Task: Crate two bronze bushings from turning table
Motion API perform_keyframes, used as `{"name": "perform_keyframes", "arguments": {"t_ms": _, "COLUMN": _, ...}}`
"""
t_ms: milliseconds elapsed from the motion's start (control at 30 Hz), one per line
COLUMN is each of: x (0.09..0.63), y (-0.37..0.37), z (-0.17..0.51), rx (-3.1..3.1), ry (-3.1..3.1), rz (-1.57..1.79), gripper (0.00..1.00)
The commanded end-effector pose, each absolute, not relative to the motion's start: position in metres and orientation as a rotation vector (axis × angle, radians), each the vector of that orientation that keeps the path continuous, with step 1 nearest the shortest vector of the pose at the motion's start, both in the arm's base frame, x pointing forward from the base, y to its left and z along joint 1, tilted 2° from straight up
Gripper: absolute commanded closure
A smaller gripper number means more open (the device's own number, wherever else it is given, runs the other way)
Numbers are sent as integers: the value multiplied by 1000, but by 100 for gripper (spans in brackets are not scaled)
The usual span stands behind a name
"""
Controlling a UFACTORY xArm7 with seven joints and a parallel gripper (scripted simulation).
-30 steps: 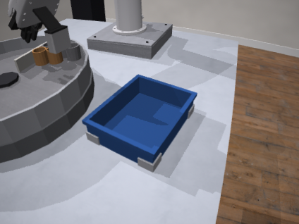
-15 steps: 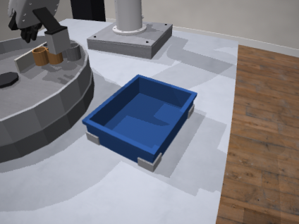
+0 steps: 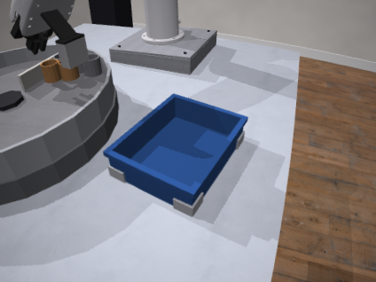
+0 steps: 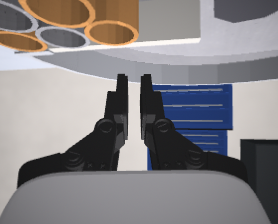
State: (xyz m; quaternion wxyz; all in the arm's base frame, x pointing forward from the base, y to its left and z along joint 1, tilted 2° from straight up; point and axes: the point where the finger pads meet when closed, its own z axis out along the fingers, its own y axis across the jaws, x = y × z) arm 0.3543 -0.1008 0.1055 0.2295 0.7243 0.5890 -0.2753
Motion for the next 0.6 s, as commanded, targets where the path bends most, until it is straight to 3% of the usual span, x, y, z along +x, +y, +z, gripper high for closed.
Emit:
{"name": "perform_keyframes", "arguments": {"t_ms": 0, "x": 356, "y": -101, "z": 95, "rx": 1993, "ry": 1620, "rz": -755, "gripper": 90}}
{"name": "perform_keyframes", "arguments": {"t_ms": 567, "x": 356, "y": -102, "z": 82, "rx": 1993, "ry": 1620, "rz": -755, "gripper": 90}}
